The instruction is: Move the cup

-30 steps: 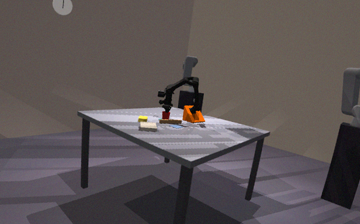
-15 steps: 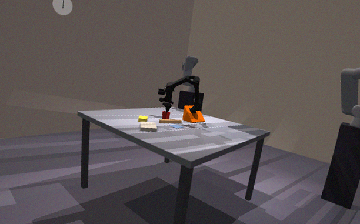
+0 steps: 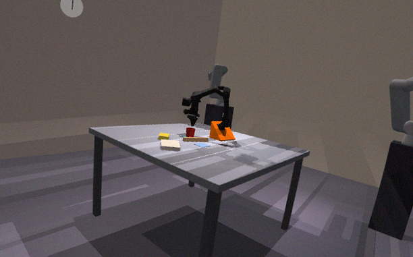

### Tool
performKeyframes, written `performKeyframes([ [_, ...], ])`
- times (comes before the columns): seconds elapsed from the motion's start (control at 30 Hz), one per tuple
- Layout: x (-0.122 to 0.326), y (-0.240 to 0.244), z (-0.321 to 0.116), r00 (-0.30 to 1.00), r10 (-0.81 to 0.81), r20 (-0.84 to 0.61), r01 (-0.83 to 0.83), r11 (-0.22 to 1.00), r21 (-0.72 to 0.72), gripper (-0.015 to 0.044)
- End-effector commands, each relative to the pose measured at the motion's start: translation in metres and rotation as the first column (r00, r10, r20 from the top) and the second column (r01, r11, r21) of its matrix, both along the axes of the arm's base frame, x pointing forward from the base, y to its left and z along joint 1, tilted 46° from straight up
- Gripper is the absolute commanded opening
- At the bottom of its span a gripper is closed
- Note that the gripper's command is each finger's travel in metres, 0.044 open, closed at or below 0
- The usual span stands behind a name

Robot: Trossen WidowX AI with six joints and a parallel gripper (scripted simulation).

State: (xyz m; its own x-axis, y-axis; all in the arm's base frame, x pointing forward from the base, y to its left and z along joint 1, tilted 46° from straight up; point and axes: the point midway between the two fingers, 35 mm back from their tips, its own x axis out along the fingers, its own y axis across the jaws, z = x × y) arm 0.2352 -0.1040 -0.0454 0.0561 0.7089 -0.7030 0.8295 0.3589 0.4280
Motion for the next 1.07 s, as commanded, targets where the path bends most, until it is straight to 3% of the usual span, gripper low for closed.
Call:
performKeyframes([
  [0.0,0.0,0.0,-0.001,1.0,0.0,-0.001,0.0,1.0,0.0,0.0233],
  [0.27,0.0,-0.004,0.004,1.0,0.0,-0.001,0.0,1.0,-0.001,0.044],
  [0.73,-0.004,-0.042,0.044,1.0,0.005,0.003,-0.005,1.0,-0.01,0.044],
  [1.03,-0.005,-0.04,0.043,1.0,-0.003,0.0,0.003,1.0,-0.003,0.044],
])
